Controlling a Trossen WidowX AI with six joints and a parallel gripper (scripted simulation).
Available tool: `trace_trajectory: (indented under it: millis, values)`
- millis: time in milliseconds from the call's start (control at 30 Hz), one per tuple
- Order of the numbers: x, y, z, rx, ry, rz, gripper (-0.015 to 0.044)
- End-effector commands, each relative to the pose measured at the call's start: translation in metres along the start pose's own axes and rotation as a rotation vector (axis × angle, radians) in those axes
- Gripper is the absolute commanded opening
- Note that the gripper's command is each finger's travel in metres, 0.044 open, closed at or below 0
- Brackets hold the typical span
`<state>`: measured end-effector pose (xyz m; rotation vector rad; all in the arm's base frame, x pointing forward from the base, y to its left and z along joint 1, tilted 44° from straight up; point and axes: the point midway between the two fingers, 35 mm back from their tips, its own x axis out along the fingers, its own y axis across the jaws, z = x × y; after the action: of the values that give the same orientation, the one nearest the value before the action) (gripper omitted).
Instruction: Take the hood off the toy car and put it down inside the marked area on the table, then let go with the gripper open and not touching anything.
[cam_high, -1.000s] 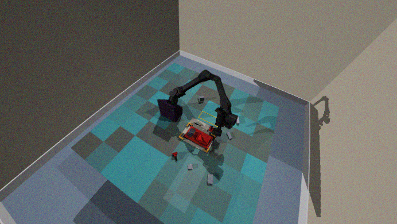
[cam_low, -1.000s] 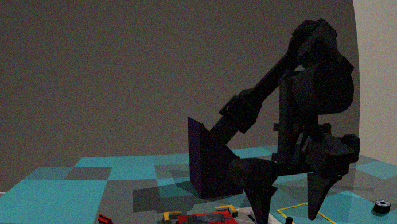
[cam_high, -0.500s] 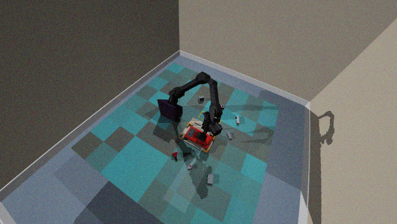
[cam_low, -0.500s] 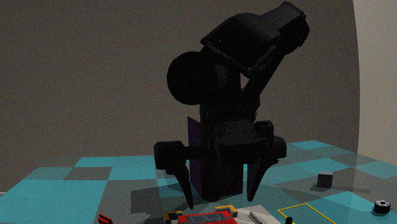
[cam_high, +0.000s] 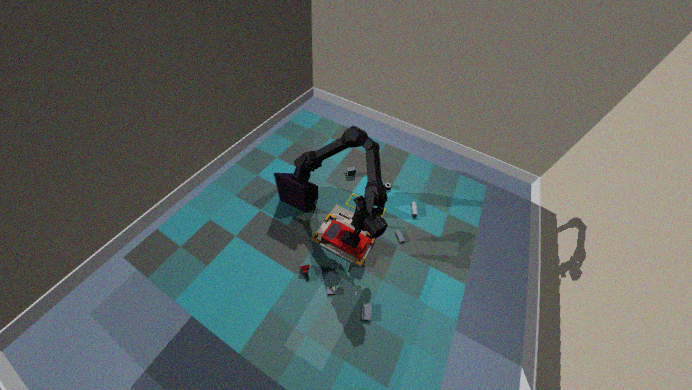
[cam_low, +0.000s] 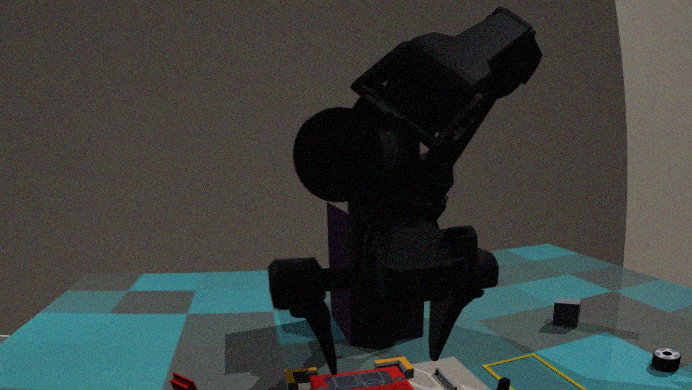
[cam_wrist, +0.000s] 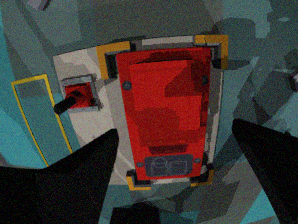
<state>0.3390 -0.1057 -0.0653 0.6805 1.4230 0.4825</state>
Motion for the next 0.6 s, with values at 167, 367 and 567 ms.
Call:
trace_trajectory:
  millis: [167,367,567]
  values:
    - [0.008,0.0,-0.001,0.009,0.001,0.005,0.044]
    - [0.013,0.0,-0.001,0.009,0.001,0.005,0.044]
    - [0.018,0.0,-0.001,0.009,0.001,0.006,0.044]
